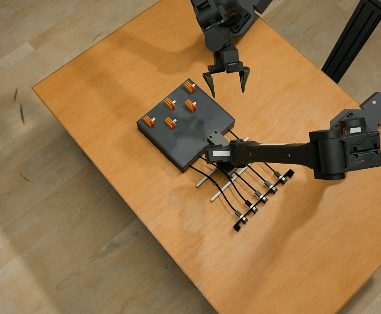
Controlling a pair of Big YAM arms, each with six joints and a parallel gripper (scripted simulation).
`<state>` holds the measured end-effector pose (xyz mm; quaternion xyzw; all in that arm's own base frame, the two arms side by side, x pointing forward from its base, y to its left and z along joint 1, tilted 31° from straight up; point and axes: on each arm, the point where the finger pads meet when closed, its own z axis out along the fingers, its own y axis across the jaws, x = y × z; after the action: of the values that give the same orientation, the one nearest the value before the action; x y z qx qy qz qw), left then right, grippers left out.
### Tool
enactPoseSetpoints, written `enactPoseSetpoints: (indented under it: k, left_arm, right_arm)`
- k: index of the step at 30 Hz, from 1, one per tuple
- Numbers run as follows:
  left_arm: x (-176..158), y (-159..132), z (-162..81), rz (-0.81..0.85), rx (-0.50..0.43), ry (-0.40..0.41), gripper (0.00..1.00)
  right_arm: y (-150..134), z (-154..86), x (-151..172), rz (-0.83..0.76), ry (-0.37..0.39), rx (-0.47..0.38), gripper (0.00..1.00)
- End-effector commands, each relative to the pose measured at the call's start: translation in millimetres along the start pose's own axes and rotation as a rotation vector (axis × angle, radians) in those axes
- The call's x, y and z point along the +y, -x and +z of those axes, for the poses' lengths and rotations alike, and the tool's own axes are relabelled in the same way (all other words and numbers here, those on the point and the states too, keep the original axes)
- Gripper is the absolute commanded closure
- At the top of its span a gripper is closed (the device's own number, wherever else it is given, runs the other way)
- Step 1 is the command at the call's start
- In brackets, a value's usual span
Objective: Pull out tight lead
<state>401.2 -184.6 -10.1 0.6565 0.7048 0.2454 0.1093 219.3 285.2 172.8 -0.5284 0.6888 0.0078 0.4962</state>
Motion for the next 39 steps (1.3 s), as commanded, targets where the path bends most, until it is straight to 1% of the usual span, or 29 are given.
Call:
enactPoseSetpoints:
  k: [1,4,6,8,15,17,18,19,21,24,25,27,37,39]
  left_arm:
    - [4,2,-2,-0.002,-0.008,0.007,1.00]
    - [4,2,-2,-0.002,-0.008,0.007,1.00]
    - [17,10,-13,-0.006,-0.035,0.039,1.00]
    - [18,16,-18,-0.001,-0.046,0.047,1.00]
    - [24,21,-35,-0.017,-0.062,0.062,1.00]
    - [24,21,-35,-0.017,-0.062,0.062,1.00]
    - [17,16,-34,-0.011,-0.052,0.050,1.00]
    - [16,16,-37,-0.011,-0.050,0.048,1.00]
    - [23,20,-42,-0.017,-0.060,0.060,1.00]
    - [25,21,-43,-0.021,-0.065,0.066,1.00]
    - [14,14,-41,-0.010,-0.046,0.043,1.00]
    - [4,6,-40,-0.004,-0.017,0.017,1.00]
    - [4,6,-40,-0.001,-0.018,0.016,1.00]
    - [4,6,-40,0.000,-0.018,0.016,0.77]
  right_arm:
    - [16,-2,-8,0.009,-0.010,-0.027,0.00]
    - [16,-2,-8,0.009,-0.010,-0.027,0.00]
    - [16,-2,-8,0.009,-0.010,-0.027,0.00]
    - [16,-2,-8,0.009,-0.010,-0.027,0.00]
    - [16,-2,-8,0.009,-0.010,-0.027,0.00]
    - [16,-2,-8,0.009,-0.010,-0.027,0.00]
    - [16,-2,-8,0.009,-0.010,-0.027,0.00]
    - [16,-2,-8,0.009,-0.010,-0.027,0.00]
    - [16,-2,-8,0.009,-0.010,-0.027,0.00]
    - [16,-2,-8,0.009,-0.010,-0.027,0.00]
    - [16,-2,-8,0.009,-0.010,-0.027,0.00]
    - [16,-2,-8,0.009,-0.010,-0.027,0.00]
    - [16,-2,-8,0.009,-0.010,-0.027,0.00]
    - [16,-2,-8,0.009,-0.010,-0.027,0.00]
